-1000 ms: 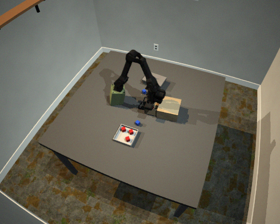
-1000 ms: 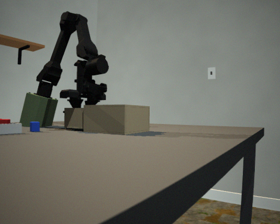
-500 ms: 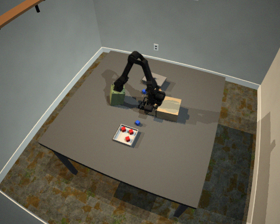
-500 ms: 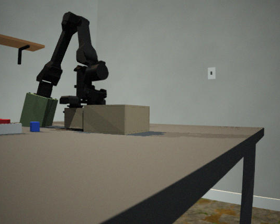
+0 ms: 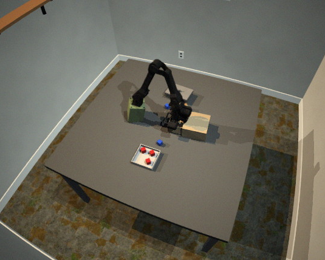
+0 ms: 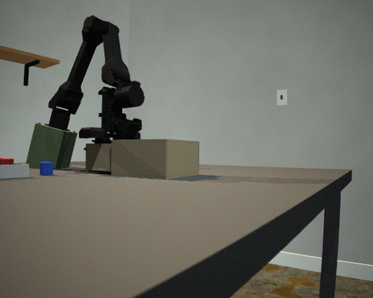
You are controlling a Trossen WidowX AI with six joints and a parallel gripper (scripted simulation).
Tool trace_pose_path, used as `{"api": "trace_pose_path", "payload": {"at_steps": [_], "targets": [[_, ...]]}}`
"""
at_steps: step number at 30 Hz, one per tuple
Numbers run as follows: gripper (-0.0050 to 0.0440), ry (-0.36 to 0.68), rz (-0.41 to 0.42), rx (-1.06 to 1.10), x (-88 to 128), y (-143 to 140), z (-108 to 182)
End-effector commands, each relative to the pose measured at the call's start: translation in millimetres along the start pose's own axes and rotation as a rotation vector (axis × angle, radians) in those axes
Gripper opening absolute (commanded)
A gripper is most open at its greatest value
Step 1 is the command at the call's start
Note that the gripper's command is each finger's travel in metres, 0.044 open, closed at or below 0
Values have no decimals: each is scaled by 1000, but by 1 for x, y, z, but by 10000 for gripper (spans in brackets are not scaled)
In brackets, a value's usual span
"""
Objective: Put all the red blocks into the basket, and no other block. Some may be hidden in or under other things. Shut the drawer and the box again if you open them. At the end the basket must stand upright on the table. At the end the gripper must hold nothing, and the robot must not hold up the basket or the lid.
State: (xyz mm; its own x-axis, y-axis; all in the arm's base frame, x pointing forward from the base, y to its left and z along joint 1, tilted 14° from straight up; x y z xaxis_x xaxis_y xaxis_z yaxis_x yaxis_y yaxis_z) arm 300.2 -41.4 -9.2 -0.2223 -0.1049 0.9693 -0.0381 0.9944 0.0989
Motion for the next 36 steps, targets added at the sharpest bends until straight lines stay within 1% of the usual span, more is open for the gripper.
{"api": "trace_pose_path", "payload": {"at_steps": [1,6,11,16,18,27,28,35,36], "targets": [[0,-4,4,-2,4,-1,-1],[0,-4,4,-2,17,-1,-1],[0,-4,4,-2,19,-1,-1],[0,-4,4,-2,52,0,0],[0,-4,4,-2,52,0,0],[0,-4,4,-2,112,0,0],[0,-4,4,-2,115,0,0],[0,-4,4,-2,115,0,0],[0,-4,4,-69,115,-9,5]]}}
Point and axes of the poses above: the point midway between the two fingers, 35 mm back from their tips, its own x axis back along the fingers, its own y axis across the jaws, z = x × y, the point moved 1 cm from there along x, back along the fingers, and after that the axes turned 7 degrees about x, right-handed, at the moved point
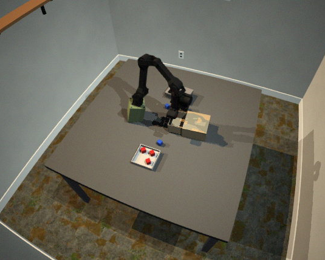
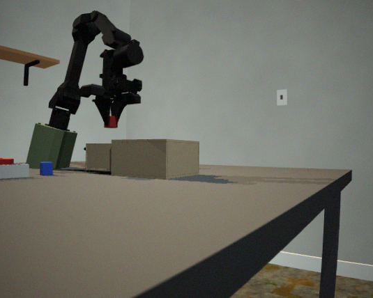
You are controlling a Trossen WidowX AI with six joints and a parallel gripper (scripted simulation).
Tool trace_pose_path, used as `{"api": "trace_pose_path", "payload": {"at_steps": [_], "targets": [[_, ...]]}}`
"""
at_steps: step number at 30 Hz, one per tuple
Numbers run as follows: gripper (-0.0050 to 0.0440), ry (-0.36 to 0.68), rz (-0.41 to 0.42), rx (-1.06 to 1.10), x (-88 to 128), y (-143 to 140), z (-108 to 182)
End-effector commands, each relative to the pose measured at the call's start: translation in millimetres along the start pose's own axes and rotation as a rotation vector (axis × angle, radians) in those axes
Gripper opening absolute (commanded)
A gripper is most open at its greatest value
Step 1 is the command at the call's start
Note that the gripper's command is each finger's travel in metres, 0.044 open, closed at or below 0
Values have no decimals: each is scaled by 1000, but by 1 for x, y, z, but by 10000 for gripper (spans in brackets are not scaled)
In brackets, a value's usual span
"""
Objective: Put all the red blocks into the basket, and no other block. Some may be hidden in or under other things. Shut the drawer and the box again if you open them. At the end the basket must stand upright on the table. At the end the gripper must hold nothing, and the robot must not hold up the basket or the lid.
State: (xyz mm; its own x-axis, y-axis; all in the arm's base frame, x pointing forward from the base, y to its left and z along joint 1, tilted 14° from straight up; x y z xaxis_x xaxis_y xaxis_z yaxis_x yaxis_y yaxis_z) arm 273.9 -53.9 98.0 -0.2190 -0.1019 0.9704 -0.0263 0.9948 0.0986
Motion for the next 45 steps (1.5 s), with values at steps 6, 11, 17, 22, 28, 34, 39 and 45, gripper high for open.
{"api": "trace_pose_path", "payload": {"at_steps": [6,11,17,22,28,34,39,45], "targets": [[0,-7,0,-223,4,-68,-1],[0,-7,0,-339,4,-116,9],[0,-7,0,-406,4,-154,22],[0,-7,0,-455,3,-196,43],[0,-7,-1,-571,3,-242,76],[0,-7,-1,-687,3,-270,104],[0,-7,-2,-803,3,-301,143],[0,-7,-2,-803,3,-318,166]]}}
Point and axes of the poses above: the point midway between the two fingers, 35 mm back from their tips, its own x axis back along the fingers, its own y axis across the jaws, z = x × y, the point moved 1 cm from there along x, back along the fingers, and after that the axes turned 7 degrees about x, right-handed, at the moved point
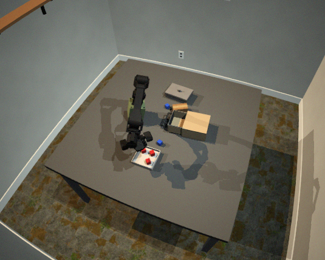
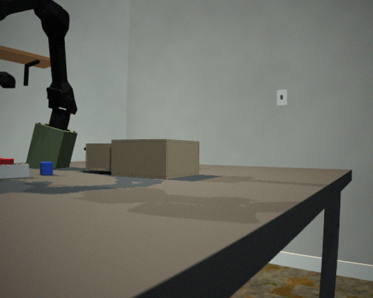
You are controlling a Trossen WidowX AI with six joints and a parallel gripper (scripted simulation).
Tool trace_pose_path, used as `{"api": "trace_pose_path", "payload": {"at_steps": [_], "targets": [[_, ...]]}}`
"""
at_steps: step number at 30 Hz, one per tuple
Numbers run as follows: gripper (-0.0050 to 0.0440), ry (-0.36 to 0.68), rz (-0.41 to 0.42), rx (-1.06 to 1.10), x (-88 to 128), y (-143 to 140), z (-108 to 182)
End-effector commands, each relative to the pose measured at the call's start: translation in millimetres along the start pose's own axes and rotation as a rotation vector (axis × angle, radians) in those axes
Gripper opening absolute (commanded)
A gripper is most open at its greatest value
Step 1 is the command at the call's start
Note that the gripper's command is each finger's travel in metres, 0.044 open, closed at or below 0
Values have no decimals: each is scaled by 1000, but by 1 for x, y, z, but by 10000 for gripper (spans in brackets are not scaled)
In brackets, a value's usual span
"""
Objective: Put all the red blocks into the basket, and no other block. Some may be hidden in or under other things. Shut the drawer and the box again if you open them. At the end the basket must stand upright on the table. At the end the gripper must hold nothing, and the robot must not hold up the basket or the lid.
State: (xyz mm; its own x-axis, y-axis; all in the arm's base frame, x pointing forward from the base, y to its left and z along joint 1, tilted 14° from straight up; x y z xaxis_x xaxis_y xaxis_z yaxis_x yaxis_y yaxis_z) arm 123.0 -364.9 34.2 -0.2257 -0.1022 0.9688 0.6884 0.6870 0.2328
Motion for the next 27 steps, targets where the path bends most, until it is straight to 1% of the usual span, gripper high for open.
{"api": "trace_pose_path", "payload": {"at_steps": [1,3,5,15,22,27], "targets": [[0,-1,1,9,0,-7,-2],[0,-1,1,9,-13,-7,-2],[0,-1,1,9,-13,-7,-2],[0,-1,1,9,-80,-7,-2],[0,-1,1,9,-83,-7,-2],[0,-1,1,9,-96,-7,-2]]}}
Point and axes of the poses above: the point midway between the two fingers, 35 mm back from their tips, its own x axis back along the fingers, its own y axis across the jaws, z = x × y, the point moved 1 cm from there along x, back along the fingers, and after that the axes turned 7 degrees about x, right-handed, at the moved point
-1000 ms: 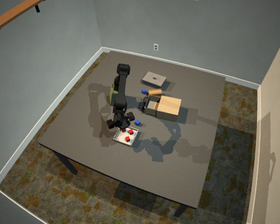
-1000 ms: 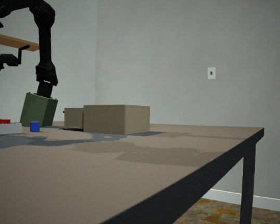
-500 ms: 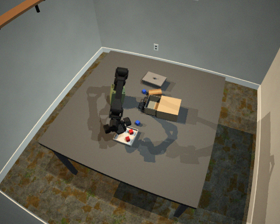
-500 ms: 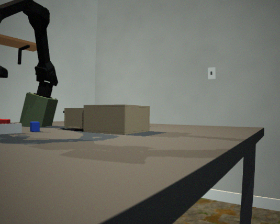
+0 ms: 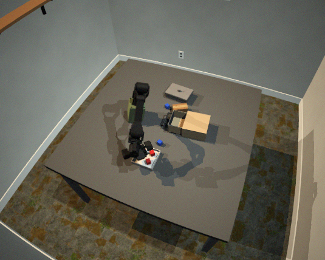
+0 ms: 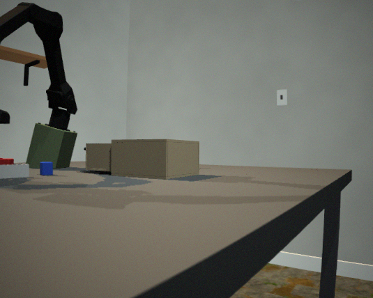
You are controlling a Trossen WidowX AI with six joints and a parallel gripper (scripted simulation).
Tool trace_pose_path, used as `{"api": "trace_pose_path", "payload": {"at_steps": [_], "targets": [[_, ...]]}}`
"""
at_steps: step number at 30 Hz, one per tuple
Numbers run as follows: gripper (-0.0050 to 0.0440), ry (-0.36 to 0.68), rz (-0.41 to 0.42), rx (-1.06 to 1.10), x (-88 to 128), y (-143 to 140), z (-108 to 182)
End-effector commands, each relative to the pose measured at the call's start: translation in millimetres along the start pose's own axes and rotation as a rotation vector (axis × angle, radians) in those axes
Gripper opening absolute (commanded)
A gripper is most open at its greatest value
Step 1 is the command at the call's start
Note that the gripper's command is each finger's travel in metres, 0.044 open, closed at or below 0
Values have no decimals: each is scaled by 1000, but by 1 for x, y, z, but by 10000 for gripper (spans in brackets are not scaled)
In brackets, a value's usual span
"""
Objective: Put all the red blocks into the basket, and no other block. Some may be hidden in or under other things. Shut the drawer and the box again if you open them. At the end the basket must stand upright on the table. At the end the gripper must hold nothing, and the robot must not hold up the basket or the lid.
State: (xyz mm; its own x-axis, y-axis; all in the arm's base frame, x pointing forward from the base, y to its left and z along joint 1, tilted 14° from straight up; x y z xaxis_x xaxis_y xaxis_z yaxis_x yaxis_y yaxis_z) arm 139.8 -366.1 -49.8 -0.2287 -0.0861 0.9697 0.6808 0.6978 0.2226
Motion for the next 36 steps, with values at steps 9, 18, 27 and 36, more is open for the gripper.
{"api": "trace_pose_path", "payload": {"at_steps": [9,18,27,36], "targets": [[0,12,-8,-5,-22,2,4],[0,12,-8,-5,-29,2,4],[0,12,-8,-5,-35,2,4],[193,12,-8,-5,-35,2,4]]}}
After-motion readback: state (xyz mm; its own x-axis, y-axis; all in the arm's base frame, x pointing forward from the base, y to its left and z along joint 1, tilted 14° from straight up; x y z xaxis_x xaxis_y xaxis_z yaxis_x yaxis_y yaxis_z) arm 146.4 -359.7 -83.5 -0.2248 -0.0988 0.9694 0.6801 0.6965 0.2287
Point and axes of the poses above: the point midway between the two fingers, 35 mm back from their tips, its own x axis back along the fingers, its own y axis across the jaws, z = x × y, the point moved 1 cm from there along x, back along the fingers, and after that the axes turned 7 degrees about x, right-handed, at the moved point
